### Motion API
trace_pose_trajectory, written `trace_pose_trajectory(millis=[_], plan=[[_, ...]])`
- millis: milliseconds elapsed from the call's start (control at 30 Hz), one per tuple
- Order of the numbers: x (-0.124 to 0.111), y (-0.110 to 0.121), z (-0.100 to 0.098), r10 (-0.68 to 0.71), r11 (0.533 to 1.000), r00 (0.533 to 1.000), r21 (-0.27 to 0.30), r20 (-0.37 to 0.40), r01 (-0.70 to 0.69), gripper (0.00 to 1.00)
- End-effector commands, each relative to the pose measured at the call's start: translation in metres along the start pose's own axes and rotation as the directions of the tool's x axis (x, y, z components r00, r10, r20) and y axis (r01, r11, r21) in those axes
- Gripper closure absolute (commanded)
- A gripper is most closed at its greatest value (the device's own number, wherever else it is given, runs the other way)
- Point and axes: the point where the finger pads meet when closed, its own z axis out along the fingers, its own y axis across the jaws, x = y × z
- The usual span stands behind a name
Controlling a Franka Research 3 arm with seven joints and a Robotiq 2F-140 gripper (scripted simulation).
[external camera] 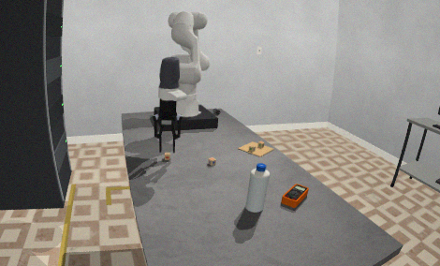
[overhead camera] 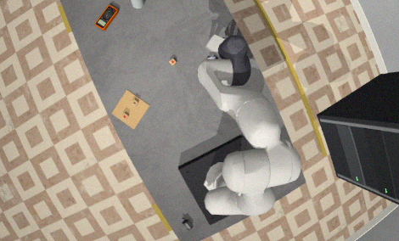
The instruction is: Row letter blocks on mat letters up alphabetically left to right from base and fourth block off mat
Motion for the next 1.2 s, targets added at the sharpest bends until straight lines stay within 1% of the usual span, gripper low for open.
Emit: trace_pose_trajectory(millis=[0, 933, 1167], plan=[[0.0001, 0.0001, 0.0014, 0.006, 1.000, 1.000, 0.002, -0.001, -0.006, 0.57], [0.0001, 0.0001, 0.0015, 0.006, 1.000, 1.000, 0.002, -0.001, -0.006, 0.57], [0.0001, 0.0001, 0.0055, 0.006, 1.000, 1.000, 0.002, -0.001, -0.006, 0.57]])
